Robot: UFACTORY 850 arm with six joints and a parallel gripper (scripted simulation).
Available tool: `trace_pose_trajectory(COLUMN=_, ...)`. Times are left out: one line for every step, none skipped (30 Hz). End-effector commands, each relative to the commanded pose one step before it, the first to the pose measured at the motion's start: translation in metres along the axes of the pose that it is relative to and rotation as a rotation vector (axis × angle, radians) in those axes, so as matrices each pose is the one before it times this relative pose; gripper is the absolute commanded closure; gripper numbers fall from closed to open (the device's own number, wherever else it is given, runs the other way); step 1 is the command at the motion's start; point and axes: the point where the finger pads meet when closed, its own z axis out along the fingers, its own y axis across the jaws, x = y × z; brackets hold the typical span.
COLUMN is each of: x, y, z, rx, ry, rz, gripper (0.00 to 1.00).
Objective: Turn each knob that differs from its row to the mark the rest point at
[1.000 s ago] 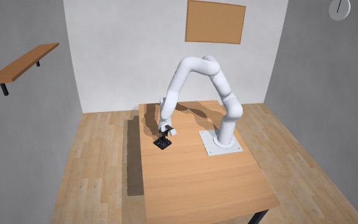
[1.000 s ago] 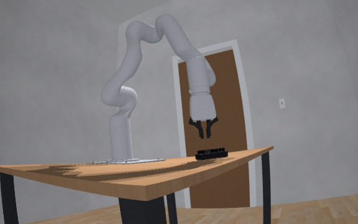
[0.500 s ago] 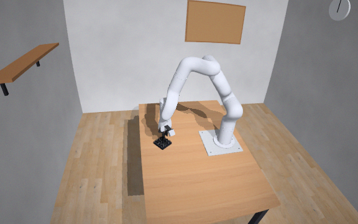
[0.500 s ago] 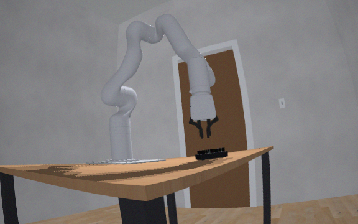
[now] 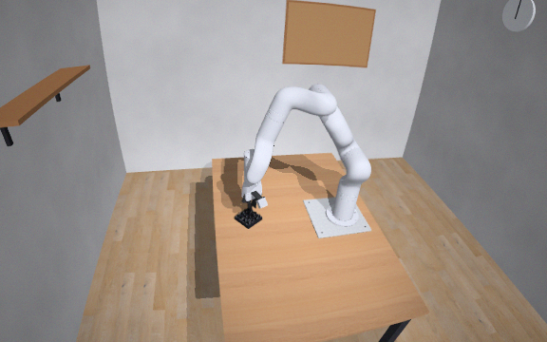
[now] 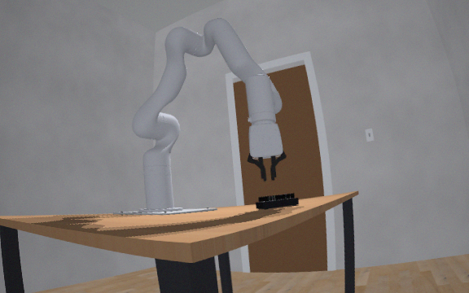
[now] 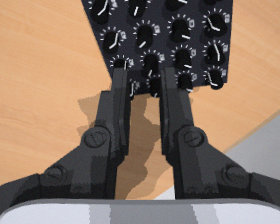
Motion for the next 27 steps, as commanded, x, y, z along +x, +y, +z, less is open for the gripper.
trace_pose_trajectory(x=-0.00045, y=0.00074, z=-0.00075, rx=-0.00163, ry=-0.00099, rz=0.00002, gripper=0.81)
trace_pose_trajectory(x=0.0, y=0.0, z=0.0, rx=0.0, ry=0.0, rz=0.0, gripper=0.81)
trace_pose_trajectory(x=0.0, y=0.0, z=0.0, rx=0.0, ry=0.0, rz=0.0, gripper=0.81)
trace_pose_trajectory(x=0.0, y=0.0, z=0.0, rx=0.0, ry=0.0, rz=0.0, gripper=0.81)
trace_pose_trajectory(x=0.0, y=0.0, z=0.0, rx=0.0, ry=0.0, rz=0.0, gripper=0.81)
trace_pose_trajectory(x=0.0, y=0.0, z=0.0, rx=0.0, ry=0.0, rz=0.0, gripper=0.81)
trace_pose_trajectory(x=0.0, y=0.0, z=0.0, rx=0.0, ry=0.0, rz=0.0, gripper=0.81)
trace_pose_trajectory(x=0.0, y=0.0, z=0.0, rx=0.0, ry=0.0, rz=0.0, gripper=0.81)
trace_pose_trajectory(x=0.0, y=0.0, z=0.0, rx=0.0, ry=0.0, rz=0.0, gripper=0.81)
trace_pose_trajectory(x=0.0, y=0.0, z=0.00001, rx=0.0, ry=0.0, rz=0.0, gripper=0.81)
trace_pose_trajectory(x=0.0, y=0.0, z=0.00003, rx=0.00001, ry=0.0, rz=0.0, gripper=0.81)
trace_pose_trajectory(x=0.0, y=0.0, z=0.00005, rx=0.00001, ry=-0.00001, rz=0.0, gripper=0.81)
trace_pose_trajectory(x=0.0, y=0.0, z=0.00009, rx=0.00002, ry=-0.00002, rz=0.00001, gripper=0.81)
trace_pose_trajectory(x=0.0, y=0.0, z=0.00013, rx=0.00003, ry=-0.00003, rz=0.00001, gripper=0.81)
trace_pose_trajectory(x=0.0, y=0.0, z=0.00018, rx=0.00004, ry=-0.00004, rz=0.00002, gripper=0.81)
trace_pose_trajectory(x=0.0, y=0.0, z=0.0, rx=0.0, ry=0.0, rz=0.0, gripper=0.81)
trace_pose_trajectory(x=0.0, y=0.0, z=0.0, rx=0.0, ry=0.0, rz=0.0, gripper=0.81)
trace_pose_trajectory(x=0.0, y=0.0, z=0.00024, rx=0.00005, ry=-0.00005, rz=0.00002, gripper=0.81)
trace_pose_trajectory(x=0.0, y=0.0, z=0.0003, rx=0.00006, ry=-0.00006, rz=0.00003, gripper=0.81)
trace_pose_trajectory(x=0.00001, y=0.0, z=0.00037, rx=0.00007, ry=-0.00007, rz=0.00003, gripper=0.81)
trace_pose_trajectory(x=0.00001, y=0.0, z=0.00043, rx=0.00009, ry=-0.00008, rz=0.00004, gripper=0.81)
trace_pose_trajectory(x=0.00001, y=0.0, z=0.0005, rx=0.0001, ry=-0.0001, rz=0.00004, gripper=0.81)
trace_pose_trajectory(x=0.00001, y=0.0, z=0.00057, rx=0.00012, ry=-0.00011, rz=0.00005, gripper=0.81)
trace_pose_trajectory(x=0.00001, y=0.00001, z=0.00065, rx=0.00013, ry=-0.00012, rz=0.00006, gripper=0.81)
trace_pose_trajectory(x=0.00001, y=0.00001, z=0.00072, rx=0.00014, ry=-0.00013, rz=0.00006, gripper=0.81)
trace_pose_trajectory(x=0.00002, y=0.00001, z=0.00079, rx=0.0001, ry=-0.00009, rz=0.00004, gripper=0.81)
trace_pose_trajectory(x=0.00002, y=0.00001, z=0.00086, rx=0.00003, ry=-0.00002, rz=0.00001, gripper=0.81)
